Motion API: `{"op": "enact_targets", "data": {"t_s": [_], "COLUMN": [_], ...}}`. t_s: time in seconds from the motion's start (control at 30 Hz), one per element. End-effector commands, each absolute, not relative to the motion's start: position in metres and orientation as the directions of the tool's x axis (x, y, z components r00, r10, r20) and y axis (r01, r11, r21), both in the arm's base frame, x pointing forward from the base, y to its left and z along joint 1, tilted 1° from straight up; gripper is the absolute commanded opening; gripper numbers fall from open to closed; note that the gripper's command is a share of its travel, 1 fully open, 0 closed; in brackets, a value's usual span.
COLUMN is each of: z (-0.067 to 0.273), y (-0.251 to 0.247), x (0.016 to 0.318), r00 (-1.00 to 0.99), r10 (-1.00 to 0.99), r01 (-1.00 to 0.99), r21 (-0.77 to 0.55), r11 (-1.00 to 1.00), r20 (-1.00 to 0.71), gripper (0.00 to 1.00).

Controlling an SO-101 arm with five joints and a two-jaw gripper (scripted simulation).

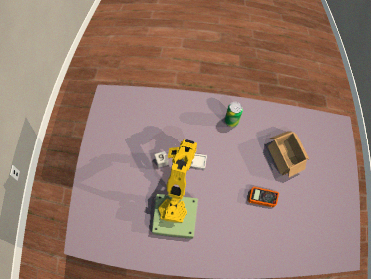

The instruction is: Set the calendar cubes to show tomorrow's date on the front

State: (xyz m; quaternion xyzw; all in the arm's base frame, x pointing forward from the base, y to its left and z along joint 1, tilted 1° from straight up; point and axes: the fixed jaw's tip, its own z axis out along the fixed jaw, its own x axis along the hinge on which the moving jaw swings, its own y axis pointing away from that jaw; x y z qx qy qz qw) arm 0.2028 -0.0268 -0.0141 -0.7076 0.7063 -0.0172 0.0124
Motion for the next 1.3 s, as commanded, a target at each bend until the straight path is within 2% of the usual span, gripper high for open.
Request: {"op": "enact_targets", "data": {"t_s": [0.0, 0.37, 1.27], "z": [-0.0193, -0.0193, -0.0193], "y": [-0.0269, -0.0269, -0.0269], "x": [0.1977, 0.1977, 0.1977], "r00": [-0.01, -0.01, -0.01], "r10": [-1.0, -1.0, -1.0], "r01": [-1.0, -1.0, -1.0], "r21": [-0.016, -0.016, -0.016], "r11": [0.01, 0.01, 0.01], "r20": [0.002, 0.002, 0.002], "gripper": [0.01, 0.26, 0.34]}}
